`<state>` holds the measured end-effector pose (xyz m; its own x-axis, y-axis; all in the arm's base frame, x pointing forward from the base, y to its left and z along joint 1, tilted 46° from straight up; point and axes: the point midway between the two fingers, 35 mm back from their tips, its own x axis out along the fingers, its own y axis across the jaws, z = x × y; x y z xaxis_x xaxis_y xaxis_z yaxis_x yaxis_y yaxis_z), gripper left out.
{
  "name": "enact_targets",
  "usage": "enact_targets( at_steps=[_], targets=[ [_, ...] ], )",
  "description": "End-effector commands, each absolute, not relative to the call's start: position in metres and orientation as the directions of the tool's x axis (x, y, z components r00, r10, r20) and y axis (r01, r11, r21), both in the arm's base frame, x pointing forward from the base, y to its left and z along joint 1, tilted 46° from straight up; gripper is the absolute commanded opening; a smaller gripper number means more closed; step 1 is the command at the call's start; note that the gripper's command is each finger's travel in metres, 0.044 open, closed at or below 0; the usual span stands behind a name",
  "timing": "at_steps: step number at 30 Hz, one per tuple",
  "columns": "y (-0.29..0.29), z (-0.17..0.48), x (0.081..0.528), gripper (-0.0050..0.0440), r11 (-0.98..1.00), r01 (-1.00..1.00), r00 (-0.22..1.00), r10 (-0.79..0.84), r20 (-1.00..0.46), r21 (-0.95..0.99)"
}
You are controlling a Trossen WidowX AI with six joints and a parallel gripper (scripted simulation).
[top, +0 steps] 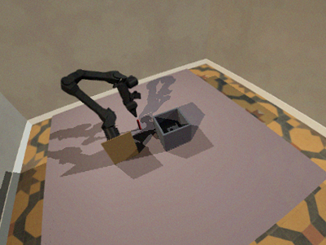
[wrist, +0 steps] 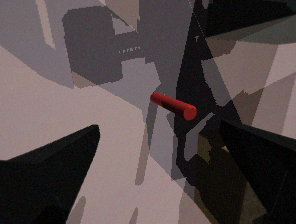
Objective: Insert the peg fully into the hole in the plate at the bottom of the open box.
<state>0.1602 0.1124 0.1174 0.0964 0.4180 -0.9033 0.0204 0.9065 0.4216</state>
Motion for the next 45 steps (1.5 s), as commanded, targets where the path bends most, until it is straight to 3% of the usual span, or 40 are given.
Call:
enact_targets(
  at_steps=[1,6,8,14,45],
  targets=[
    [0.087,0.111,0.161,0.044,0.844,0.294,0.006,0.468,-0.884,0.449],
    [0.064,0.111,0.16,0.044,0.676,0.581,-0.036,0.578,-0.815,0.454],
    [0.064,0.111,0.16,0.044,0.676,0.581,-0.036,0.578,-0.815,0.454],
    [0.04,0.118,0.162,0.044,0.389,0.818,0.02,0.718,-0.696,0.424],
    [0.075,0.084,0.164,0.044,0.378,0.824,0.023,0.722,-0.692,0.422]
  ],
)
